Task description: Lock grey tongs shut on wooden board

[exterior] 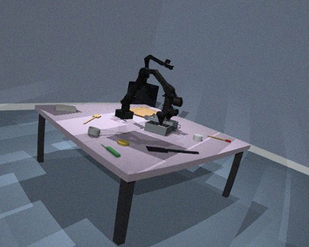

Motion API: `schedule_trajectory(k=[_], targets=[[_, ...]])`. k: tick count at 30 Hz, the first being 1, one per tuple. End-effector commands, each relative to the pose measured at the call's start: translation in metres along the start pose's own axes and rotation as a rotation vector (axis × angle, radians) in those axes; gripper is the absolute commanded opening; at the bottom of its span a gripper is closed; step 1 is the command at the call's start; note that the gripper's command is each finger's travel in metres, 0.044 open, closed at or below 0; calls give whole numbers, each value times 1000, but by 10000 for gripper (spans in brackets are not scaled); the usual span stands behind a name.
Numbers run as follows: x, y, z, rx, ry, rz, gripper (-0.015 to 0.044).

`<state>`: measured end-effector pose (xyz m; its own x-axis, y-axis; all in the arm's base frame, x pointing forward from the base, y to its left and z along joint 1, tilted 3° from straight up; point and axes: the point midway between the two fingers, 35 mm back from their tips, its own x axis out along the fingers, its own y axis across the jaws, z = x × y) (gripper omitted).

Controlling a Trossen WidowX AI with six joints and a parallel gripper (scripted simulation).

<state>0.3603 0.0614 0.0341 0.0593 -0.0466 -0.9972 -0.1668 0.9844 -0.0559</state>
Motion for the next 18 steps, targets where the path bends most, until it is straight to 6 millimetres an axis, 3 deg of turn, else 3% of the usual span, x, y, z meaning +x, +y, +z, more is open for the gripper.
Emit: schedule_trajectory(k=[1,14,18], targets=[[13,0,-5,-6,19,-2,440],[17,0,-6,-6,19,-2,440],[14,0,-3,1,9,0,335]])
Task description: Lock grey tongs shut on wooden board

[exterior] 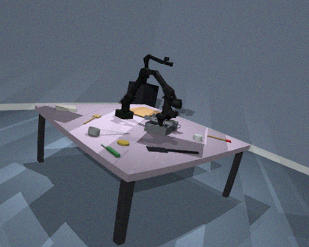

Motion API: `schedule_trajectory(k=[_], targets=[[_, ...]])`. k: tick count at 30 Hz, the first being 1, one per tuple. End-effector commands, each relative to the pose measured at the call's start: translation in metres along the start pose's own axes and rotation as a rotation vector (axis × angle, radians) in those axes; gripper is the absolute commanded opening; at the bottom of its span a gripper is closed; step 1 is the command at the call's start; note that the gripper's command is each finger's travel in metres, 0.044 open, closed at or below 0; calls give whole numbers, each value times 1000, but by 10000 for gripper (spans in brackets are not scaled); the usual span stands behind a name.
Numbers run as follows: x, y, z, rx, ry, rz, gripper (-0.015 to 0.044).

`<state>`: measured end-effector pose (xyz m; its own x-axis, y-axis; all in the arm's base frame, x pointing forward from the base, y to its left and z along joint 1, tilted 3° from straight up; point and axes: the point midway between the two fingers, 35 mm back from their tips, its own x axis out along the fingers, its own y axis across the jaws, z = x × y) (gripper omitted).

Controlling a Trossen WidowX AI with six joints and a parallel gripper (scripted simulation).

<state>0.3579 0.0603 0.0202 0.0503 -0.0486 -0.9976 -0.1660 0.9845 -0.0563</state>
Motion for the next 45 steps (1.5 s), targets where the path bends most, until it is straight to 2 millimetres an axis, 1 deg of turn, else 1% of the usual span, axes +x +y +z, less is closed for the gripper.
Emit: schedule_trajectory(k=[1,45], targets=[[0,0,0,0,-1,0,328],[0,0,0,0,-1,0,35]])
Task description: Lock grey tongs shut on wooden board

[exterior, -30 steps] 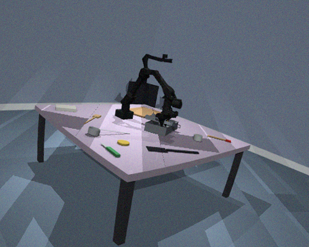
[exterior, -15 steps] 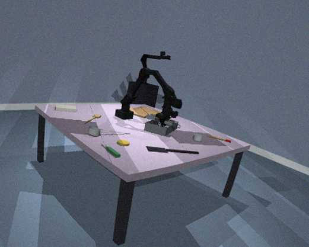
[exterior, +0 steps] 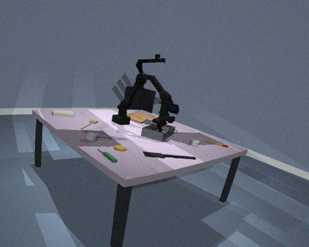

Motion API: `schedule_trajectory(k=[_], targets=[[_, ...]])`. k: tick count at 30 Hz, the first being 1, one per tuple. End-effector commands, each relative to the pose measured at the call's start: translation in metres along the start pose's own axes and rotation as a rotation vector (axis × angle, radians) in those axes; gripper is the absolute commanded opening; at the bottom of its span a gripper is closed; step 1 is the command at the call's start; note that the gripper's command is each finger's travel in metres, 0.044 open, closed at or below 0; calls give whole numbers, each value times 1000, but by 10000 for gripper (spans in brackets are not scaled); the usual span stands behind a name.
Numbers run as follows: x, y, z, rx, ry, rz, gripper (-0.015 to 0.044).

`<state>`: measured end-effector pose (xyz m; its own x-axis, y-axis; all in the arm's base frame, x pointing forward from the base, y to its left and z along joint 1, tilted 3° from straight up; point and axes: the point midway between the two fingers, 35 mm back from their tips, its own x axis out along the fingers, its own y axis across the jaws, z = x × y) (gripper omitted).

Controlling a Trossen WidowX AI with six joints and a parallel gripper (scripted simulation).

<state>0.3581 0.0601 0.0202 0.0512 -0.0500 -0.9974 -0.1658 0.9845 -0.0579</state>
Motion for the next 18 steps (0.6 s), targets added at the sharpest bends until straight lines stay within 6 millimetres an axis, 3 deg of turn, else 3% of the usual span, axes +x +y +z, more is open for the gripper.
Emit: schedule_trajectory(k=[1,3,9,15,18], targets=[[0,0,0,0,0,2,28],[0,0,0,0,0,2,15],[0,0,0,0,0,2,-143],[-3,0,0,0,0,2,-150],[-25,0,3,-2,3,1,-150]])
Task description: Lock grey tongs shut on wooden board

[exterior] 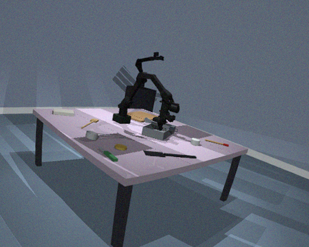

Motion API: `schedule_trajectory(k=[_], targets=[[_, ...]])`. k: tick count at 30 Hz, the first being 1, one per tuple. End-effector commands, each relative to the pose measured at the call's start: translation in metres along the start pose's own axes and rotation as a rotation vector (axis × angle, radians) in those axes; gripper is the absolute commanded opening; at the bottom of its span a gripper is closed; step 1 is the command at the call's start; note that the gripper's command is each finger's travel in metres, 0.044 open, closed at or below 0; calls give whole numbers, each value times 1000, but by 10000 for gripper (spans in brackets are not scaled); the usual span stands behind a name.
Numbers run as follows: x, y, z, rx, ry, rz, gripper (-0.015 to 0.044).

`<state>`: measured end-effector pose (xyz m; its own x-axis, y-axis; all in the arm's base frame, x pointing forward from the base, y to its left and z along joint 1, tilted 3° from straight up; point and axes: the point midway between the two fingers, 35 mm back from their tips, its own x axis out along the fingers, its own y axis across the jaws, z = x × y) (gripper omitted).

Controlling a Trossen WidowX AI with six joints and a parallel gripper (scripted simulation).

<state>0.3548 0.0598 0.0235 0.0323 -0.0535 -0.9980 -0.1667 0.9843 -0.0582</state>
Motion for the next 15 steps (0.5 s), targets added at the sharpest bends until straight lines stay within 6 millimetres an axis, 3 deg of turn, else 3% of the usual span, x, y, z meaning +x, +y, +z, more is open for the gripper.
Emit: schedule_trajectory(k=[1,3,5,15], targets=[[-33,0,6,-2,-15,2,-150],[-62,0,4,-5,-11,1,-150],[-74,0,3,-6,-9,1,-150],[-74,0,3,-6,-9,1,-150]])
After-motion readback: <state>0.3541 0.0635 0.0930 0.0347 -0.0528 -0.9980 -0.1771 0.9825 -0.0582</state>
